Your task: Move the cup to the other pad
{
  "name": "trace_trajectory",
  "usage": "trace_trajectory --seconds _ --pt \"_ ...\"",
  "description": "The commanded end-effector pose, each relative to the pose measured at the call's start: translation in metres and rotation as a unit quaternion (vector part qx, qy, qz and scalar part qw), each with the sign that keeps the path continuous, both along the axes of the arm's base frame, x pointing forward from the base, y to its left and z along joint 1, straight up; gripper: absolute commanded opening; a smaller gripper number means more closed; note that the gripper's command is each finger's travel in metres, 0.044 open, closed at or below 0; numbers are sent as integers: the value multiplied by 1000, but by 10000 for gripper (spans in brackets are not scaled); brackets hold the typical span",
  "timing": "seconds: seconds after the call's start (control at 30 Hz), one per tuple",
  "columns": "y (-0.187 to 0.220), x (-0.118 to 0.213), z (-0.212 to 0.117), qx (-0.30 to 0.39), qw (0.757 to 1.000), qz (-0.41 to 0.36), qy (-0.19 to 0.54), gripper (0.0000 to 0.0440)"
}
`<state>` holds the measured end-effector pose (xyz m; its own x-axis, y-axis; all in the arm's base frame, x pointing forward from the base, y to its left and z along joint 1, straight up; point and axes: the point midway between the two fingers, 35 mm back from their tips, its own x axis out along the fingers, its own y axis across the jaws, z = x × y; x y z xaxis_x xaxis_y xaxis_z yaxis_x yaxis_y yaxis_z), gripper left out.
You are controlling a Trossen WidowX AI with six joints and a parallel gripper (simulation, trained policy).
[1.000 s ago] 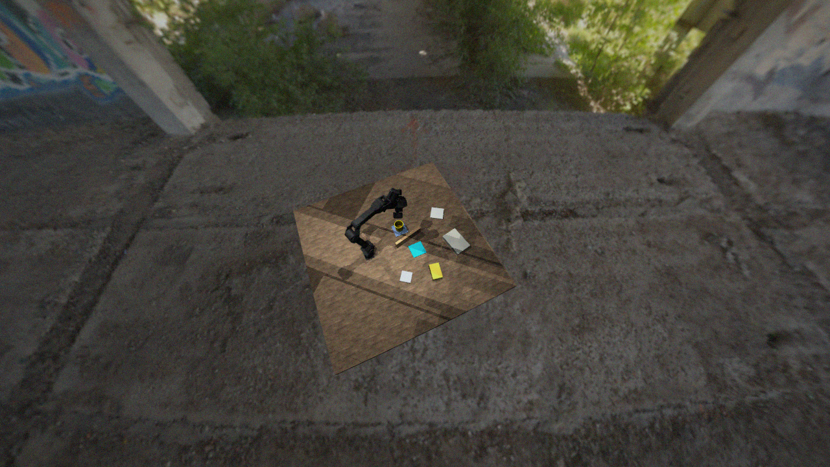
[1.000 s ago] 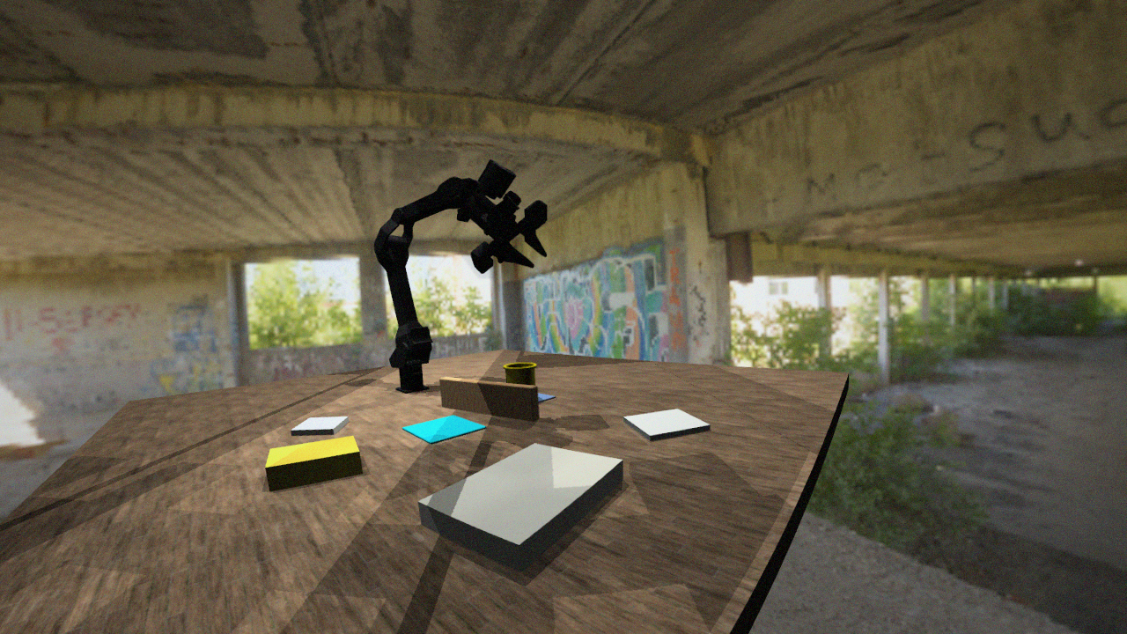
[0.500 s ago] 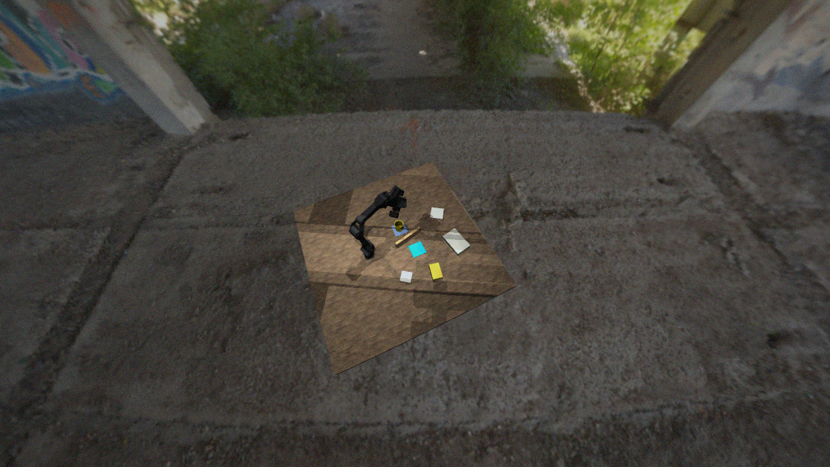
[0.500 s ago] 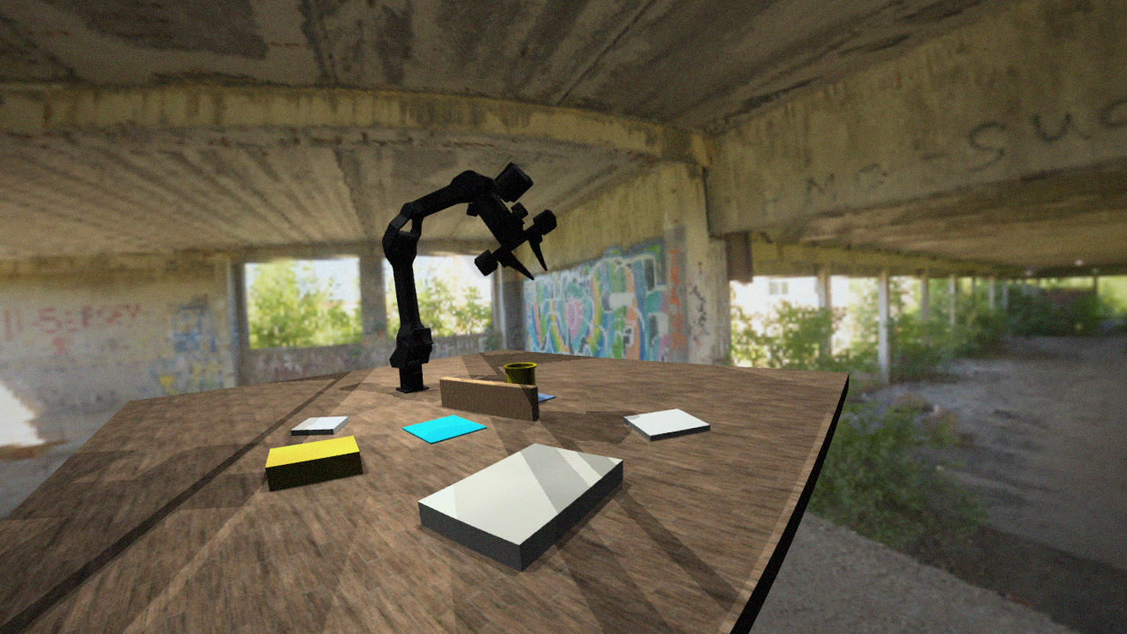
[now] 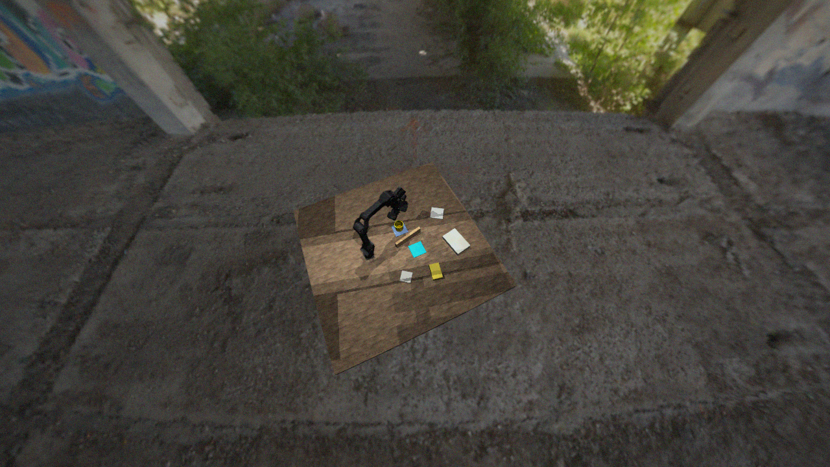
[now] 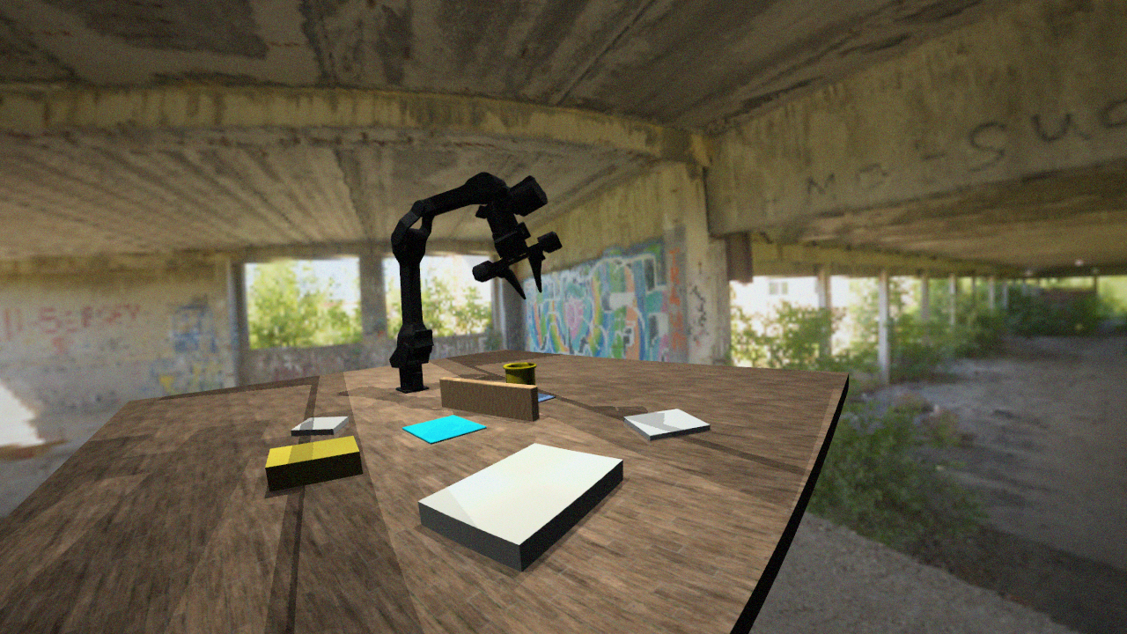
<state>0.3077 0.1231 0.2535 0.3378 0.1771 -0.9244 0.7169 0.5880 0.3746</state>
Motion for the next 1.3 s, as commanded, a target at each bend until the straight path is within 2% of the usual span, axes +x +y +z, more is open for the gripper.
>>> trace_trajectory --seconds 0.0,0.63,1.27 --pt "-2 0 -7 -10 1000 -11 22 156" --pt "-18 -17 -56 -76 983 -52 161 165" --pt "-27 -24 -111 -127 962 -86 227 191"
